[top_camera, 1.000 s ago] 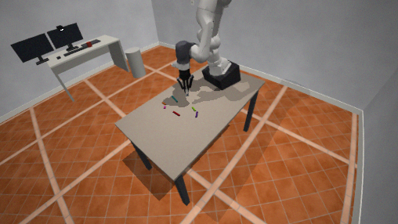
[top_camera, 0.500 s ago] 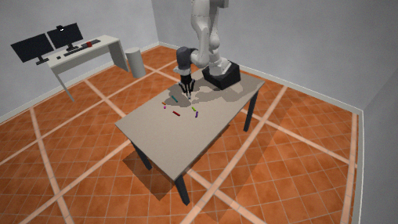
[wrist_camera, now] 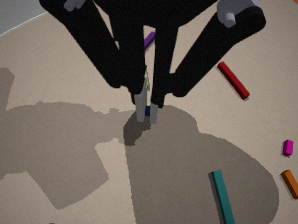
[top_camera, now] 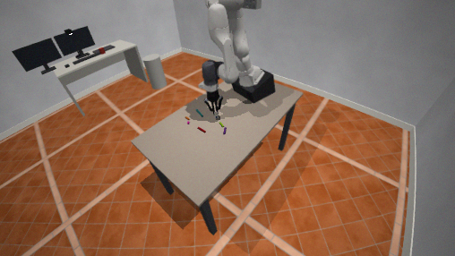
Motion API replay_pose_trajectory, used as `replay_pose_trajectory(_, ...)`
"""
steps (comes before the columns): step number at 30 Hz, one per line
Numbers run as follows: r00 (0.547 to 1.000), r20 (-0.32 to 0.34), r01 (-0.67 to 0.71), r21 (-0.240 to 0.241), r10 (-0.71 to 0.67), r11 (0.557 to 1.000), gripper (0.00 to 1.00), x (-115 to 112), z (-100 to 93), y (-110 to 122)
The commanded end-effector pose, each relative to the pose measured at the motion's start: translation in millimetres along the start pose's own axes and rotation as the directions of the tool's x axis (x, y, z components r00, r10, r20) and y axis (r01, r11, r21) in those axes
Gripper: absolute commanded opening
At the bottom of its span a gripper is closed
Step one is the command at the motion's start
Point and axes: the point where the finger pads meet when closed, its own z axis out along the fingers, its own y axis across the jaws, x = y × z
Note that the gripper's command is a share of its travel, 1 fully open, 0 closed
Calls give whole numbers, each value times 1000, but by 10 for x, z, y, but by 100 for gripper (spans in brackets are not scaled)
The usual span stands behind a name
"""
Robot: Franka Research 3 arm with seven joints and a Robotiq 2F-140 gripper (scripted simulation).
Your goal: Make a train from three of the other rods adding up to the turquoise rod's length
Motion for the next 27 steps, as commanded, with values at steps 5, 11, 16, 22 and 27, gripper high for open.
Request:
replay_pose_trajectory(5,1000,-3,-14,41,14,999,3,-51,26,-119)
replay_pose_trajectory(11,1000,-3,-14,41,14,999,3,-53,37,-118)
replay_pose_trajectory(16,1000,-3,-14,41,14,999,3,-53,37,-118)
replay_pose_trajectory(22,1000,-3,-14,41,14,999,3,-53,37,-118)
replay_pose_trajectory(27,1000,-3,-14,41,14,999,3,-53,37,-118)
